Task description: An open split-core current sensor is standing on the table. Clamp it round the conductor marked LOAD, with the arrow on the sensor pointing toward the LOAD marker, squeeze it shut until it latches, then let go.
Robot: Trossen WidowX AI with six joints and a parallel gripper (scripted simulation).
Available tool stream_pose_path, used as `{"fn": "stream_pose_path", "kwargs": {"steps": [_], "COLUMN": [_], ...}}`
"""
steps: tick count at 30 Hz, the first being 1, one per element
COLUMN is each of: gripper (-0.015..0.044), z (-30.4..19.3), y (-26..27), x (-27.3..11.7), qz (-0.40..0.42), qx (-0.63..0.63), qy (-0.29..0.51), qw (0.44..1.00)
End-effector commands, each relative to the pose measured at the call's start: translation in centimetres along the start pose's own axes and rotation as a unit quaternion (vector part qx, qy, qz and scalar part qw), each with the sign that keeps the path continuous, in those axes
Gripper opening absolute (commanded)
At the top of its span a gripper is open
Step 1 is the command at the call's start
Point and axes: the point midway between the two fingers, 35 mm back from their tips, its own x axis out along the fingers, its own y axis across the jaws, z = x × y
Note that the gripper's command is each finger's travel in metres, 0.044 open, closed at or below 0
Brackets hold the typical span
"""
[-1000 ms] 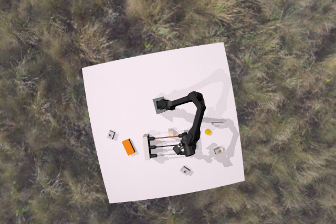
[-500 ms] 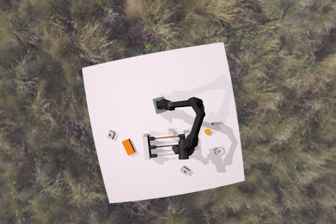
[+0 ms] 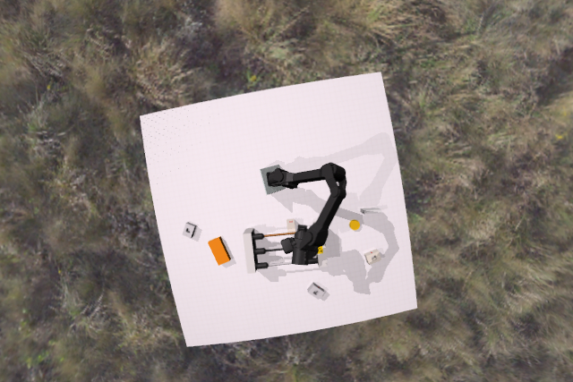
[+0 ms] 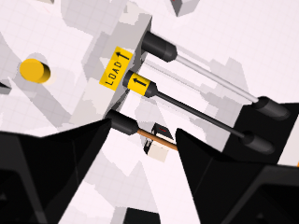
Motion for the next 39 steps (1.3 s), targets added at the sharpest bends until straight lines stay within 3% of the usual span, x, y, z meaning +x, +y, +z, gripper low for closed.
{"fn": "stream_pose_path", "kwargs": {"steps": [1, 4, 39], "gripper": [0.0325, 0.0325, 0.0325], "z": [-5.0, -7.2, -7.6], "y": [-2.9, -3.8, -4.2], "x": [1.2, 1.7, 6.7], "qz": [-0.029, -0.041, -0.041], "qx": [0.096, 0.134, 0.134], "qy": [0.031, 0.043, 0.042], "qw": [0.994, 0.989, 0.989]}}
